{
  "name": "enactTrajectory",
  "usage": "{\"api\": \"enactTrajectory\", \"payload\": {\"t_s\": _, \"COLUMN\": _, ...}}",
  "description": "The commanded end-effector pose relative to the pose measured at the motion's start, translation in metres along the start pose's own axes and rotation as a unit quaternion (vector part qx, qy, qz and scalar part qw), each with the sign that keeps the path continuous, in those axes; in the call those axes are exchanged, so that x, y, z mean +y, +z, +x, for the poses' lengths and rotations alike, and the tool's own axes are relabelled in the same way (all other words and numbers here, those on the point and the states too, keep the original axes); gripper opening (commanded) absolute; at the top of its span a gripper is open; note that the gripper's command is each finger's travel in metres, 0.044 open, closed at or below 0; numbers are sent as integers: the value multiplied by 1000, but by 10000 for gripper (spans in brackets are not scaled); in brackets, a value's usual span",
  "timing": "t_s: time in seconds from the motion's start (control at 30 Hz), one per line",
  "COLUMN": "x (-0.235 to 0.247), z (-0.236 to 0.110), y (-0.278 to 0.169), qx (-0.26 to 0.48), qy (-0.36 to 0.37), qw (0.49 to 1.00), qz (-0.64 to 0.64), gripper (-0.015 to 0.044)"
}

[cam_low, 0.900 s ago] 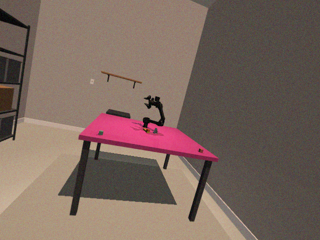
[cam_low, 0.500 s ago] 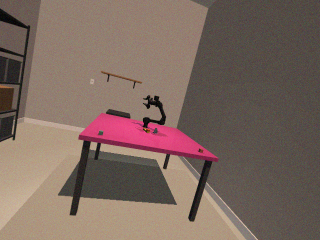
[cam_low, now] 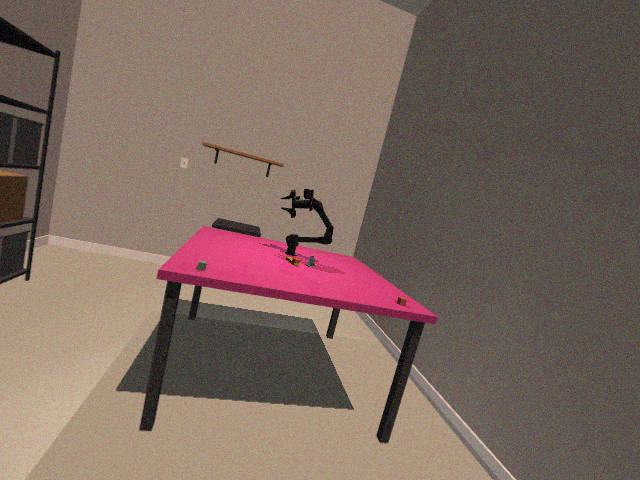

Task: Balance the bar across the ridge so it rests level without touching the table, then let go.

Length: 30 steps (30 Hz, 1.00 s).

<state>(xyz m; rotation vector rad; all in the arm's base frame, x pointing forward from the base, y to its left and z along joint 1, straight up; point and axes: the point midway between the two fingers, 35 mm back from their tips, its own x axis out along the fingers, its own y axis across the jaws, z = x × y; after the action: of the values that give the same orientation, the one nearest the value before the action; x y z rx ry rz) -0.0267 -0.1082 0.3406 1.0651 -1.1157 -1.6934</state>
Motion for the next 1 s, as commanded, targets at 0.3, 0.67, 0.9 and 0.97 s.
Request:
{"api": "enactTrajectory", "payload": {"t_s": 0.3, "x": -3, "z": 24, "y": -19, "qx": 96, "qy": -48, "qw": 993, "qz": 43, "gripper": 315}}
{"api": "enactTrajectory", "payload": {"t_s": 0.67, "x": -9, "z": 41, "y": -43, "qx": 171, "qy": -99, "qw": 978, "qz": 71, "gripper": 315}}
{"api": "enactTrajectory", "payload": {"t_s": 0.9, "x": -13, "z": 48, "y": -61, "qx": 212, "qy": -136, "qw": 964, "qz": 91, "gripper": 315}}
{"api": "enactTrajectory", "payload": {"t_s": 0.97, "x": -14, "z": 49, "y": -66, "qx": 223, "qy": -147, "qw": 959, "qz": 96, "gripper": 315}}
